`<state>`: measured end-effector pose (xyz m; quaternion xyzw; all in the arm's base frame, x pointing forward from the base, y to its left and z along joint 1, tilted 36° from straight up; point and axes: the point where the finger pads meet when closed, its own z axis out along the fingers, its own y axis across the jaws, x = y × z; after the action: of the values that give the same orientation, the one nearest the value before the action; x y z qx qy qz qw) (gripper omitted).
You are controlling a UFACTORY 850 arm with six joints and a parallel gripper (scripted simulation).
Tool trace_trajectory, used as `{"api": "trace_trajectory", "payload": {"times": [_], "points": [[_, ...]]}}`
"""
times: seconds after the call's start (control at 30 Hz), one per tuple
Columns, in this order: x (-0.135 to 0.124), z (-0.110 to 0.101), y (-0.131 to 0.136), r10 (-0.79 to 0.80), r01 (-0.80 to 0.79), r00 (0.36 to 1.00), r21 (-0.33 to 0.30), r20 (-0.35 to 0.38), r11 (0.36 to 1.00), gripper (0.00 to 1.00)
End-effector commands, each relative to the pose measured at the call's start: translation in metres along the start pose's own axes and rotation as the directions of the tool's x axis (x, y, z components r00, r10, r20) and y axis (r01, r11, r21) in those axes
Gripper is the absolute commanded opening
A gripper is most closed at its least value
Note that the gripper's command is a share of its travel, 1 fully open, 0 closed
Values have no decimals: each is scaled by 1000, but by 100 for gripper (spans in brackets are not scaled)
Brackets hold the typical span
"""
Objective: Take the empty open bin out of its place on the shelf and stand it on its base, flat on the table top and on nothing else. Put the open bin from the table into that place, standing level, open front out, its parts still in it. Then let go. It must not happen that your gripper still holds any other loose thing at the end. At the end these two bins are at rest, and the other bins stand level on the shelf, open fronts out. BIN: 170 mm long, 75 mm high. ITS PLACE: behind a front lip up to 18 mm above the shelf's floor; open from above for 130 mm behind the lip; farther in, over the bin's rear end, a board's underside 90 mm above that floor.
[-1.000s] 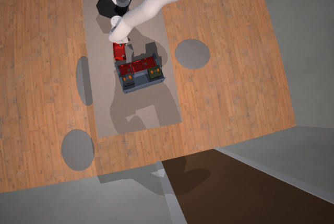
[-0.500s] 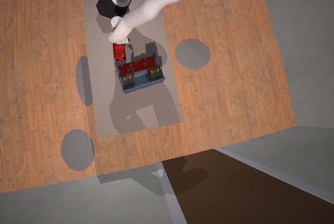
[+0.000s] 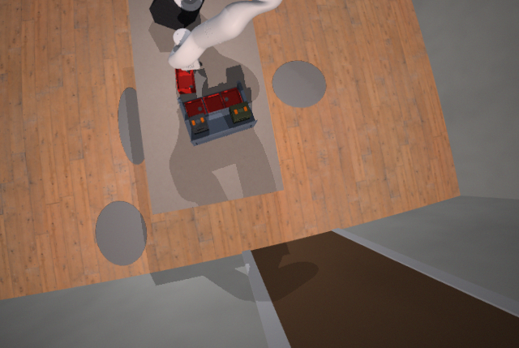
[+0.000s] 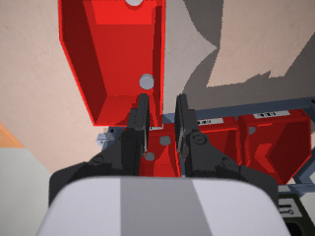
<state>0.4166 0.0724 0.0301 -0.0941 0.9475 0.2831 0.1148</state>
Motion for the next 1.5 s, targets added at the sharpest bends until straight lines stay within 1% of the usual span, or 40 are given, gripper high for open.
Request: {"api": "trace_trajectory", "payload": {"times": [0.0, 0.2, 0.27, 0.67, 1.47], "points": [[-1, 9, 0, 0, 0, 1000, 1, 2, 1000, 26], [-1, 22, 0, 0, 0, 1000, 1, 2, 1000, 26], [-1, 22, 0, 0, 0, 1000, 1, 2, 1000, 26], [-1, 37, 0, 0, 0, 1000, 1, 2, 1000, 26], [-1, 39, 0, 0, 0, 1000, 1, 2, 1000, 26]]}}
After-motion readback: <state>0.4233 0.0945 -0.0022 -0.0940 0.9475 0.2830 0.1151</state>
